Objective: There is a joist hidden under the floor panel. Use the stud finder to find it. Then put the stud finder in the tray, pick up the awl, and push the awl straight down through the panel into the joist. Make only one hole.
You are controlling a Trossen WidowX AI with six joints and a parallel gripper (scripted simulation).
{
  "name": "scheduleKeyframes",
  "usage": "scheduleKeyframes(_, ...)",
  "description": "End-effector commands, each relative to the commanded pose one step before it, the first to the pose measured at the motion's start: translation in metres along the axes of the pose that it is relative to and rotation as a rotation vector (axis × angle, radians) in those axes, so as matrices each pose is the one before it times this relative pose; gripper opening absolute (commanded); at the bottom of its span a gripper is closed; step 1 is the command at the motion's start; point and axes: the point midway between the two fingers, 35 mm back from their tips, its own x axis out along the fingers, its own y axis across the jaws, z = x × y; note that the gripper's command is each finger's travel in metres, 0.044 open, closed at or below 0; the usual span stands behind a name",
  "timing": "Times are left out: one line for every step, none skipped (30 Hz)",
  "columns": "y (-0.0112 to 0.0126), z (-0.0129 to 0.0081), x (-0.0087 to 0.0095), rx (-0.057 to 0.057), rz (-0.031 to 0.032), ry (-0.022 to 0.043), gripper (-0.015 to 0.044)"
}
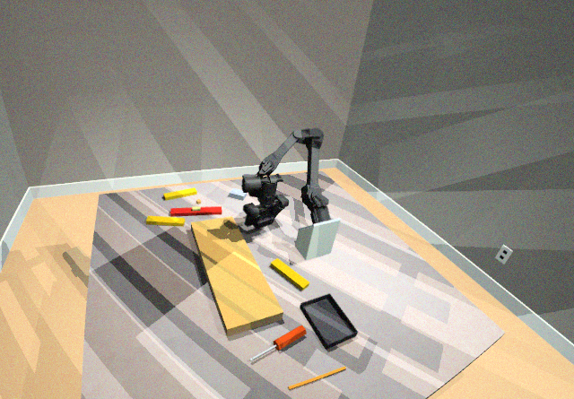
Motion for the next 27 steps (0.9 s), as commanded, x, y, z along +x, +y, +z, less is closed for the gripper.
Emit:
scheduleKeyframes(0.00200,0.00260,-0.00112,0.0001,0.00520,0.02277,0.0000)
scheduleKeyframes(-0.00008,0.00005,0.00021,-0.0006,-0.00051,0.00728,0.0000)
scheduleKeyframes(-0.00008,0.00005,0.00020,-0.0006,-0.00045,0.00726,0.0000)
scheduleKeyframes(-0.00008,0.00006,0.00019,-0.0006,-0.00039,0.00725,0.0000)
scheduleKeyframes(-0.00007,0.00006,0.00018,-0.0005,-0.00032,0.00724,0.0000)
scheduleKeyframes(-0.00007,0.00006,0.00018,-0.0005,-0.00026,0.00722,0.0000)
scheduleKeyframes(-0.00007,0.00007,0.00017,-0.0005,-0.00020,0.00721,0.0000)
scheduleKeyframes(-0.00007,0.00007,0.00016,-0.0005,-0.00014,0.00720,0.0000)
scheduleKeyframes(-0.00007,0.00008,0.00015,-0.0005,-0.00008,0.00718,0.0000)
scheduleKeyframes(0.00000,0.00002,0.00002,-0.0001,-0.00014,0.00122,0.0000)
scheduleKeyframes(-0.00001,0.00004,0.00004,-0.0002,-0.00026,0.00237,0.0000)
scheduleKeyframes(-0.00001,0.00007,0.00006,-0.0002,-0.00038,0.00354,0.0000)
scheduleKeyframes(-0.00002,0.00009,0.00008,-0.0003,-0.00049,0.00473,0.0000)
scheduleKeyframes(-0.00002,0.00011,0.00010,-0.0004,-0.00059,0.00595,0.0000)
scheduleKeyframes(-0.00002,0.00013,0.00011,-0.0004,-0.00062,0.00672,0.0000)
scheduleKeyframes(-0.00002,0.00014,0.00011,-0.0004,-0.00060,0.00704,0.0000)
scheduleKeyframes(-0.00002,0.00015,0.00010,-0.0004,-0.00056,0.00710,0.0000)
scheduleKeyframes(-0.00002,0.00015,0.00009,-0.0004,-0.00051,0.00710,0.0000)
scheduleKeyframes(-0.00002,0.00015,0.00009,-0.0004,-0.00045,0.00710,0.0000)
scheduleKeyframes(-0.00002,0.00016,0.00008,-0.0003,-0.00040,0.00709,0.0000)
scheduleKeyframes(-0.00002,0.00016,0.00007,-0.0003,-0.00035,0.00708,0.0000)
scheduleKeyframes(-0.00002,0.00016,0.00006,-0.0003,-0.00030,0.00708,0.0000)
scheduleKeyframes(-0.00002,0.00016,0.00006,-0.0003,-0.00024,0.00707,0.0000)
scheduleKeyframes(-0.00002,0.00017,0.00005,-0.0002,-0.00019,0.00706,0.0000)
scheduleKeyframes(-0.00002,0.00017,0.00004,-0.0002,-0.00014,0.00705,0.0000)
scheduleKeyframes(-0.00002,0.00017,0.00004,-0.0002,-0.00009,0.00704,0.0000)
scheduleKeyframes(-0.00002,0.00018,0.00003,-0.0002,-0.00003,0.00703,0.0000)
